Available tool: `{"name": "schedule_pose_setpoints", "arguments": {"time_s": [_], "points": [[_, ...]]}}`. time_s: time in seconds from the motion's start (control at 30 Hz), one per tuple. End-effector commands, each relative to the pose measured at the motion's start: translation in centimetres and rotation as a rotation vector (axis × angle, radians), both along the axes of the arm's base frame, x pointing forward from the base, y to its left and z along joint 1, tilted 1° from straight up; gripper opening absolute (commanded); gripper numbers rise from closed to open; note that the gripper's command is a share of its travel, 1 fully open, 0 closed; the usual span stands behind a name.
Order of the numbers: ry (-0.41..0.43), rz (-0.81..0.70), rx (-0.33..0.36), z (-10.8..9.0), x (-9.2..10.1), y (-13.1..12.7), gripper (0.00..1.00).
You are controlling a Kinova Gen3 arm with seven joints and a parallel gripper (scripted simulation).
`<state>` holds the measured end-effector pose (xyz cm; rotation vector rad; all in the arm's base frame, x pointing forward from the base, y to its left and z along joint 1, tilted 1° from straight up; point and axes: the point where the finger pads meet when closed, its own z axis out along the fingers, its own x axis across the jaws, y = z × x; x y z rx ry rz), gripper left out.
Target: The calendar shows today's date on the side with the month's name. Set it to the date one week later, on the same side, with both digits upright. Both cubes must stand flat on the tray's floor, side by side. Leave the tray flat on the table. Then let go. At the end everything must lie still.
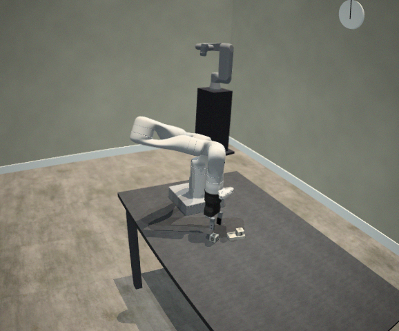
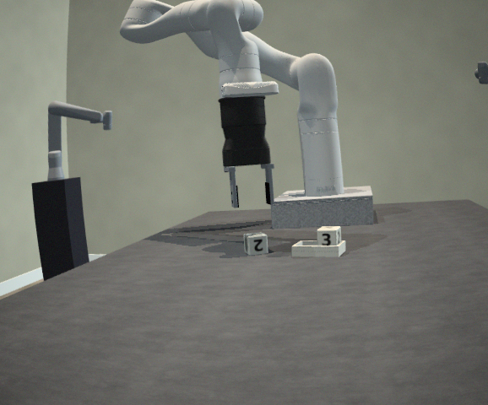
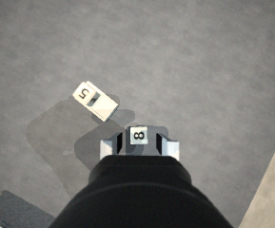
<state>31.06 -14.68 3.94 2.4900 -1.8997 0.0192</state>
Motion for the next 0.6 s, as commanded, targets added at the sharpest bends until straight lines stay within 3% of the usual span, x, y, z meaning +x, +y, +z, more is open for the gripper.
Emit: {"name": "schedule_pose_setpoints", "arguments": {"time_s": [0.0, 0.23, 0.57], "points": [[-0.001, -0.024, -0.002, 0.10, 0.10, -0.03, 1.00], [-0.002, -0.114, -0.002, 0.16, 0.21, -0.05, 1.00], [-0.003, -0.387, -0.001, 0.35, 0.44, -0.15, 1.00]]}}
